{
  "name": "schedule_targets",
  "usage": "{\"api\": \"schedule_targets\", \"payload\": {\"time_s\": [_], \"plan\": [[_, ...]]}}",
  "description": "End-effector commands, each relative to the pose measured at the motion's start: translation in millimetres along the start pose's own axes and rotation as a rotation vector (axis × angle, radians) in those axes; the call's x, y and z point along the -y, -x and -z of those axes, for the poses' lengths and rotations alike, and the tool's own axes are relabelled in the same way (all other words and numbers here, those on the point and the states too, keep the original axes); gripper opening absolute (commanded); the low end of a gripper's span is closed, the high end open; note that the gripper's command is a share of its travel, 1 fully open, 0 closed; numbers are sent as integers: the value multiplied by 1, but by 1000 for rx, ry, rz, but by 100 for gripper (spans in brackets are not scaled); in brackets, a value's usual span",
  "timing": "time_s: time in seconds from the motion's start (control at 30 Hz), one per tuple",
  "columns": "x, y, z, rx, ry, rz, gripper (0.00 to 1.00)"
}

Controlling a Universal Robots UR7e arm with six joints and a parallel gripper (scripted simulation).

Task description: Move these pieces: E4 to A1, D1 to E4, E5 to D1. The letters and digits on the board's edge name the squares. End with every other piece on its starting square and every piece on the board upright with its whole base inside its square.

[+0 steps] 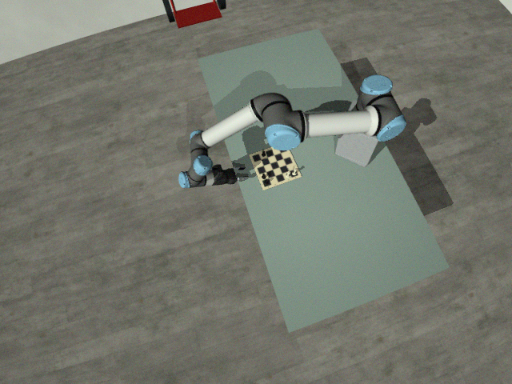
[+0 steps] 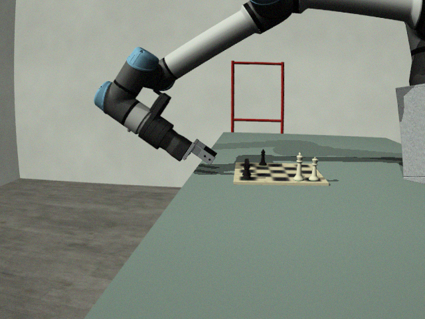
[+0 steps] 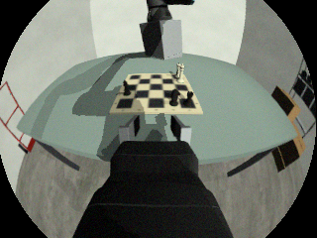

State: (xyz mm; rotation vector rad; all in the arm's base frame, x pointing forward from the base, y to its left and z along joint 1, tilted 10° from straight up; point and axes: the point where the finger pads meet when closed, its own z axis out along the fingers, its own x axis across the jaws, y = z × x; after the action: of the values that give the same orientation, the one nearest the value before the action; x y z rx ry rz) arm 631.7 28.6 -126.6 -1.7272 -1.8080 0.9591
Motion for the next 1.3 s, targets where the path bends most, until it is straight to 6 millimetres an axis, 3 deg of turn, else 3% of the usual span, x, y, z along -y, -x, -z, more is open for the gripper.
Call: {"api": "schedule_targets", "payload": {"time_s": [0.0,0.43,0.67,1.03,1.27], "plan": [[0,0,1,0,2,0,100],[1,0,1,0,2,0,100],[11,0,8,0,1,0,100],[65,0,47,0,1,0,100],[74,0,53,0,1,0,100]]}}
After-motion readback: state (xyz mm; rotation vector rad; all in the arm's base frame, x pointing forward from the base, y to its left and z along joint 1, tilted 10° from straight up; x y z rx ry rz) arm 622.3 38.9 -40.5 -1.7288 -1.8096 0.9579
